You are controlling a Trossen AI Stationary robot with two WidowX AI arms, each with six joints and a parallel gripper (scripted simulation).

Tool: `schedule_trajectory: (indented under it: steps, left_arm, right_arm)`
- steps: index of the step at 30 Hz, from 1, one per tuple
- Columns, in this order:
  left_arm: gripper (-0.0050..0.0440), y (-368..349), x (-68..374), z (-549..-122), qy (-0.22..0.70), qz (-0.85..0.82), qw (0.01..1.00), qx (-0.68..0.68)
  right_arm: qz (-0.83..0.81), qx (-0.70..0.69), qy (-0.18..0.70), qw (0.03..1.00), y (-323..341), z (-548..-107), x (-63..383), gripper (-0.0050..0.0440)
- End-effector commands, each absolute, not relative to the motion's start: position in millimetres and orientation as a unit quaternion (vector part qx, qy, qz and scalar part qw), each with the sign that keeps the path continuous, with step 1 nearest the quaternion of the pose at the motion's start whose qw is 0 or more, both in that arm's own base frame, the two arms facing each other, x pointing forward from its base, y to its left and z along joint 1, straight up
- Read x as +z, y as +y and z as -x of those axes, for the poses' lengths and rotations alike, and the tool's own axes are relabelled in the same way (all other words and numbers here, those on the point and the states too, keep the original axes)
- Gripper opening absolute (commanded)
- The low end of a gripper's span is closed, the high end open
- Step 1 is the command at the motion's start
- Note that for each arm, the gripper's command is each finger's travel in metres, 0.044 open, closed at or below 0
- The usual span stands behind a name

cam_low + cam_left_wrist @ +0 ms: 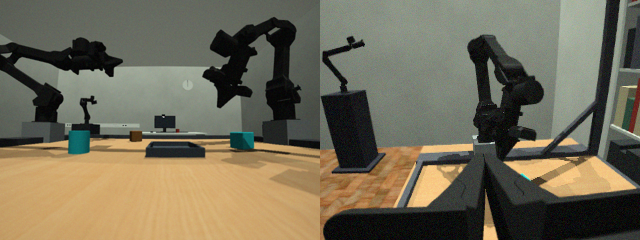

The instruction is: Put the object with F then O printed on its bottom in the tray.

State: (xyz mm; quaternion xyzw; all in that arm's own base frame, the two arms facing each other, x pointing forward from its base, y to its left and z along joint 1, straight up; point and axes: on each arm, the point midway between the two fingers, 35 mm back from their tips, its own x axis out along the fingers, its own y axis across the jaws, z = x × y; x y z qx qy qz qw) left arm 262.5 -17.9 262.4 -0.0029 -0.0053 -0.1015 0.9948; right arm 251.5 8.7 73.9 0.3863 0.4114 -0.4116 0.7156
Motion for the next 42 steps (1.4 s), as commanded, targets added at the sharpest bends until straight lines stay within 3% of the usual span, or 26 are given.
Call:
schedule_trajectory:
  steps: [1,7,14,21,23,29,41,42]
  left_arm:
    - [-0.005,-18.2,263.2,-261.6,-0.008,0.0,0.995,-0.102]
    - [-0.005,-18.2,263.2,-261.6,-0.008,0.0,0.995,-0.102]
    - [-0.005,-18.2,263.2,-261.6,-0.008,0.0,0.995,-0.102]
    - [-0.005,-18.2,263.2,-261.6,-0.008,0.0,0.995,-0.102]
    - [-0.005,-18.2,263.2,-261.6,-0.008,0.0,0.995,-0.102]
    - [-0.005,-18.2,263.2,-261.6,-0.008,0.0,0.995,-0.102]
    - [-0.005,-18.2,263.2,-261.6,-0.008,0.0,0.995,-0.102]
    - [0.0024,-19.1,256.7,-262.8,0.003,0.007,0.995,-0.102]
  right_arm:
    - [-0.418,-0.322,0.404,0.747,-2.2,-256.7,94.3,0.0]
    - [-0.408,-0.253,0.375,0.793,-12.9,-259.8,113.7,0.0]
    - [-0.358,-0.142,0.266,0.884,-34.9,-256.6,159.4,-0.0003]
    - [-0.234,-0.076,0.144,0.959,-49.8,-241.7,201.4,-0.0013]
    - [-0.234,-0.076,0.144,0.959,-49.8,-241.7,201.4,-0.0013]
    - [-0.057,-0.059,0.031,0.996,-57.6,-219.6,235.5,-0.005]
    - [0.003,-0.05,-0.002,0.999,-55.2,-212.1,244.6,-0.005]
    - [0.003,-0.051,-0.005,0.999,-54.8,-211.9,249.1,-0.005]
